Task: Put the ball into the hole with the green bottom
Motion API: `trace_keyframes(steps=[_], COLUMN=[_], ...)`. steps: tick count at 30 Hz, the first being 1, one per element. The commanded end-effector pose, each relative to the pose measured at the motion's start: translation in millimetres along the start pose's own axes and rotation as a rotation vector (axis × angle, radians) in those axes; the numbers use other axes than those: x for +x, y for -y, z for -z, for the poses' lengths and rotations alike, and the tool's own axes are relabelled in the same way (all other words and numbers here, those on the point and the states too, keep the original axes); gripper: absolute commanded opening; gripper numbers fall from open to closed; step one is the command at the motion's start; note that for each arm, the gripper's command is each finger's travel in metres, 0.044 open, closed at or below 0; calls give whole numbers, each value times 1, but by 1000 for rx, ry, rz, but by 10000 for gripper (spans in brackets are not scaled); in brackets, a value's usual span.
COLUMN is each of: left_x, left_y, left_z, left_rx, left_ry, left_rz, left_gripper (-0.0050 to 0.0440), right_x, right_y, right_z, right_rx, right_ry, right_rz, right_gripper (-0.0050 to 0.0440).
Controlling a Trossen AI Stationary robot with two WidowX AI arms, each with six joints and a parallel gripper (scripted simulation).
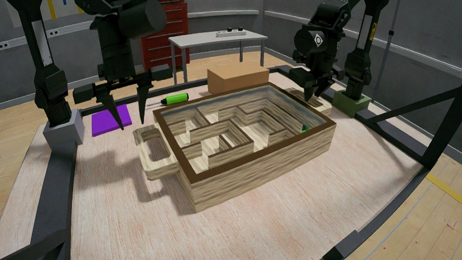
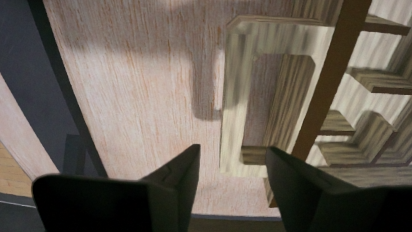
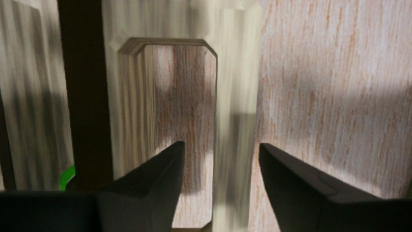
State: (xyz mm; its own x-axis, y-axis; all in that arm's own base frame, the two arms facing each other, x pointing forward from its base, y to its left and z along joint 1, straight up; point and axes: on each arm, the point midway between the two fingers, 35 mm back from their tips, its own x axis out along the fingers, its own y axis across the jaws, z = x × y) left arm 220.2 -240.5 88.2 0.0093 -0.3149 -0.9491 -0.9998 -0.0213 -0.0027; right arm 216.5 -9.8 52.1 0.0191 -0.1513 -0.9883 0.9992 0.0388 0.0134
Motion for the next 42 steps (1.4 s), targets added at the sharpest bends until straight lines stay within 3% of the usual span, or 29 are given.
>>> trace_keyframes(steps=[1, 25, 31, 34, 42], left_x=[-15, -15, -15, -15, -42], left_y=[5, 5, 5, 10, 45], left_z=[8, 8, 8, -2, -13], left_rx=[10, 11, 11, 69, 342], left_ry=[-30, -31, -31, -35, -87], left_rz=[28, 29, 29, 65, 276], left_gripper=[185, 185, 185, 185, 185], right_x=[-11, -67, -64, -62, -69], right_y=[-6, -4, -4, -6, -36], right_z=[0, 0, 0, 0, 0], right_rx=[4, 5, 3, -42, -223], right_ry=[-2, -1, 0, -12, -12], right_rz=[-31, -31, -14, -65, -284], right_gripper=[185, 185, 185, 185, 185])
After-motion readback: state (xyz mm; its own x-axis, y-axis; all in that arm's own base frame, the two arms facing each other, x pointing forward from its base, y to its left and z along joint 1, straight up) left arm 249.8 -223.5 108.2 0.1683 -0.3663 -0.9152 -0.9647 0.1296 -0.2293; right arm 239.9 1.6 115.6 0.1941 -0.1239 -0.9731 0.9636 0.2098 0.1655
